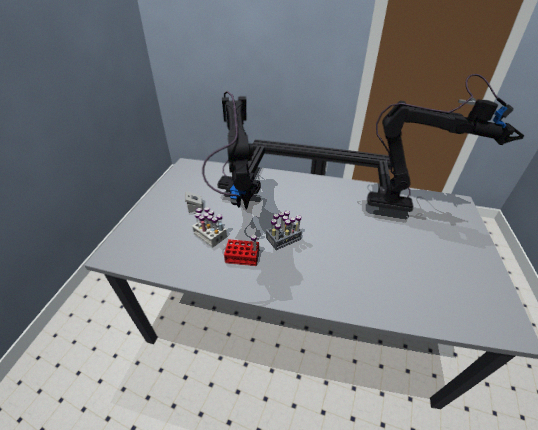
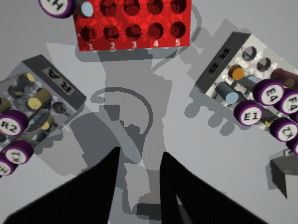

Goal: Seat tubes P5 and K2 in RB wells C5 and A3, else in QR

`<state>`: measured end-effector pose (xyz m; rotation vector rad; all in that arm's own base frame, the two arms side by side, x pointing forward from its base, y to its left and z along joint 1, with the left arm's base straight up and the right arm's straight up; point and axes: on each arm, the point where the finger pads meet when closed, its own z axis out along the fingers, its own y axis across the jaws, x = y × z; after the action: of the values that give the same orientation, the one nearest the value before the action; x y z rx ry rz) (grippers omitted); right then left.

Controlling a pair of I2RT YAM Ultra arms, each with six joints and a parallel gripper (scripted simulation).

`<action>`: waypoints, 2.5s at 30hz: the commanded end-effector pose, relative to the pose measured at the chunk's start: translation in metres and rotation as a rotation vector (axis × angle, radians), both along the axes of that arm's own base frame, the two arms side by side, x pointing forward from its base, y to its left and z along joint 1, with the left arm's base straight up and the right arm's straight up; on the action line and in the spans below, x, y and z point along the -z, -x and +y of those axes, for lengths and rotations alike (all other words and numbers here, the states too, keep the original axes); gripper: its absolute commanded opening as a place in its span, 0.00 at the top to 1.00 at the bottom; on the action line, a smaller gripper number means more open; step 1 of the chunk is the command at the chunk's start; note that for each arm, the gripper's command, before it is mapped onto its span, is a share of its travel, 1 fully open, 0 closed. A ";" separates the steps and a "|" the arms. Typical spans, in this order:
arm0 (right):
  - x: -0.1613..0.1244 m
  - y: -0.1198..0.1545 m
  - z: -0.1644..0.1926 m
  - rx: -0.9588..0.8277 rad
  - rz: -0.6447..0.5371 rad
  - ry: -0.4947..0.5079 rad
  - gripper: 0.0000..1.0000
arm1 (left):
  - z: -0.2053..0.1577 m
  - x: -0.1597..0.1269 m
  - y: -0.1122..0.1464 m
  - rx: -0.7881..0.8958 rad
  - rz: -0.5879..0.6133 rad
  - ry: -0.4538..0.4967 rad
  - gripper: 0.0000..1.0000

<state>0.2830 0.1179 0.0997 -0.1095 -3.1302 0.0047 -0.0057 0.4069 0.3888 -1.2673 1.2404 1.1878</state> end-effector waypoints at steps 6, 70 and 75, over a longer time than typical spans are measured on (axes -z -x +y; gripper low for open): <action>-0.006 -0.008 0.007 0.334 -0.034 -0.014 0.70 | -0.009 -0.027 0.002 0.000 0.007 -0.059 1.00; 0.029 -0.084 0.067 0.588 0.000 0.015 0.70 | -0.009 -0.027 0.002 0.000 0.007 -0.059 1.00; 0.036 -0.085 0.067 0.588 -0.005 0.010 0.70 | -0.009 -0.027 0.002 0.000 0.007 -0.059 1.00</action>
<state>0.3597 0.1895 0.0704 -0.9969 -2.9557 0.0315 -0.0057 0.4069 0.3888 -1.2673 1.2404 1.1878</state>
